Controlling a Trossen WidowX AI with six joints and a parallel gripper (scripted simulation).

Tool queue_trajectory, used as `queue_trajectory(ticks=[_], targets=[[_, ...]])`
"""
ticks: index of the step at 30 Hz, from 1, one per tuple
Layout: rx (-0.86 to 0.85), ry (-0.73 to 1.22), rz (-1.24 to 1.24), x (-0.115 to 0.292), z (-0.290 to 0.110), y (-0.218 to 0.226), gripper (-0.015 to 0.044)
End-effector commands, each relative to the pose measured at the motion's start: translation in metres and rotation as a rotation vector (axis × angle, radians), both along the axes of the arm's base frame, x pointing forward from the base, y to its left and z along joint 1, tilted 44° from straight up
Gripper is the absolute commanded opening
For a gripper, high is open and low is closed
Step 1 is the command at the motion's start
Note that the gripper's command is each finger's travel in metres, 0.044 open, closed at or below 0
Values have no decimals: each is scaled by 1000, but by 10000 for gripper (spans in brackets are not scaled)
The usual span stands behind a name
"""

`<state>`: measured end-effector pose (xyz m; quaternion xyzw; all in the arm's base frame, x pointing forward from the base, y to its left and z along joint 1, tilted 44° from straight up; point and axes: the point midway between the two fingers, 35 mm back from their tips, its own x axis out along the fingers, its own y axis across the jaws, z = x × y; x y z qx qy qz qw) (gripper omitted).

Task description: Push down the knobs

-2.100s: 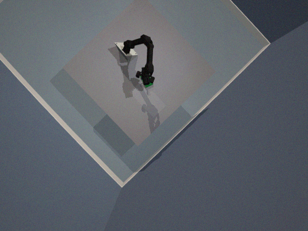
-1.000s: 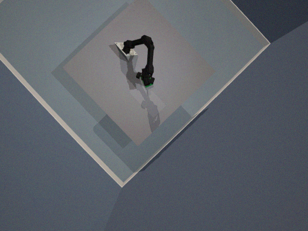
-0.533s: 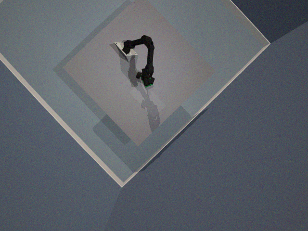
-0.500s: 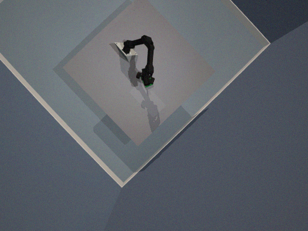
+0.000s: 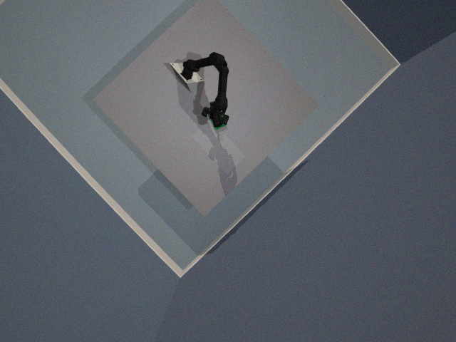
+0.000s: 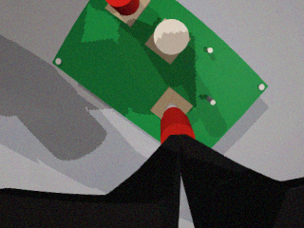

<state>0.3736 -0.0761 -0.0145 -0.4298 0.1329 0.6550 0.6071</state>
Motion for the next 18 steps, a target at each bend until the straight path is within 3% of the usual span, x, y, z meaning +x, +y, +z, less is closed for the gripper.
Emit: queue_trajectory(ticks=[1,18], targets=[[6,2,0,0,-2,3,0],[6,2,0,0,0,1,0]])
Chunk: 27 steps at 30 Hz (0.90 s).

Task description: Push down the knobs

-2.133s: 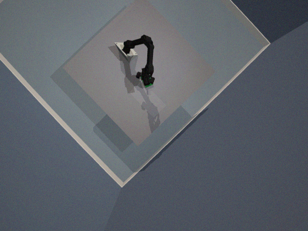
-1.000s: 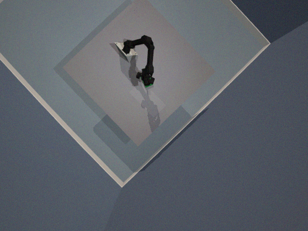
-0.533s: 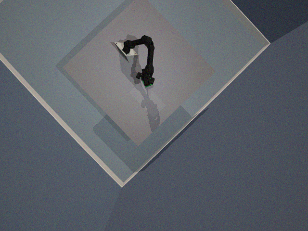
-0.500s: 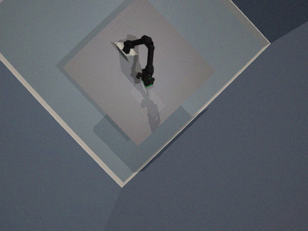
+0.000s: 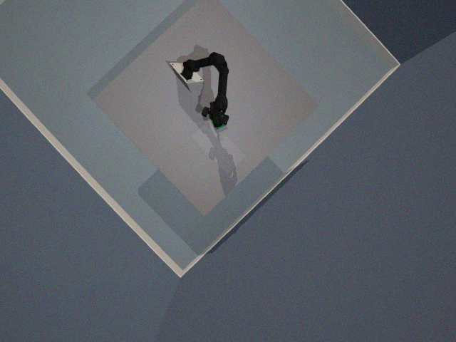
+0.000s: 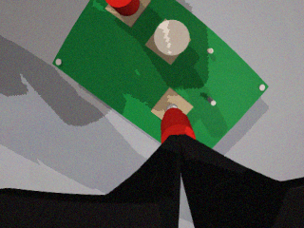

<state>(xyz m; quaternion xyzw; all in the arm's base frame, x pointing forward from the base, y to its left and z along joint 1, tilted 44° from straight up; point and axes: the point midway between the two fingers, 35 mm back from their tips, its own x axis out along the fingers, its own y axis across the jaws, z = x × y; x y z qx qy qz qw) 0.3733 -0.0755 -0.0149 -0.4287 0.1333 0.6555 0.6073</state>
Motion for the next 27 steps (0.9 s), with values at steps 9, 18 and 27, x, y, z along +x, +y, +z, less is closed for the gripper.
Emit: queue_trajectory(ticks=[9,18,27], targets=[[5,0,1,0,-3,4,0],[5,0,1,1,-4,5,0],[5,0,1,1,-6,7,0]])
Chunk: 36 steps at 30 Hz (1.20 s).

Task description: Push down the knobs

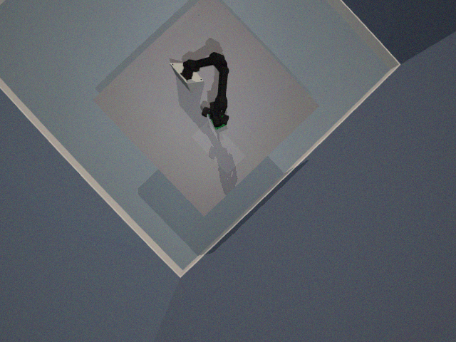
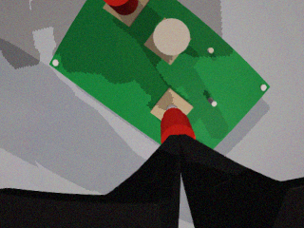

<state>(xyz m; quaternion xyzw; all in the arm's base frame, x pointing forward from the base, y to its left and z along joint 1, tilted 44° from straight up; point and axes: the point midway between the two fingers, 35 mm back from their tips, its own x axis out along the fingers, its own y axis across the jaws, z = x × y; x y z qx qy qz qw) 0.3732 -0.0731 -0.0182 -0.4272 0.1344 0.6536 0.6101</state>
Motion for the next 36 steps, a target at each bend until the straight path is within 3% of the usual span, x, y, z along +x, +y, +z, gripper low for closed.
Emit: queue_trajectory(ticks=[1,36], targets=[[3,-1,8,1,-3,5,0],[3,-1,8,2,-8,10,0]])
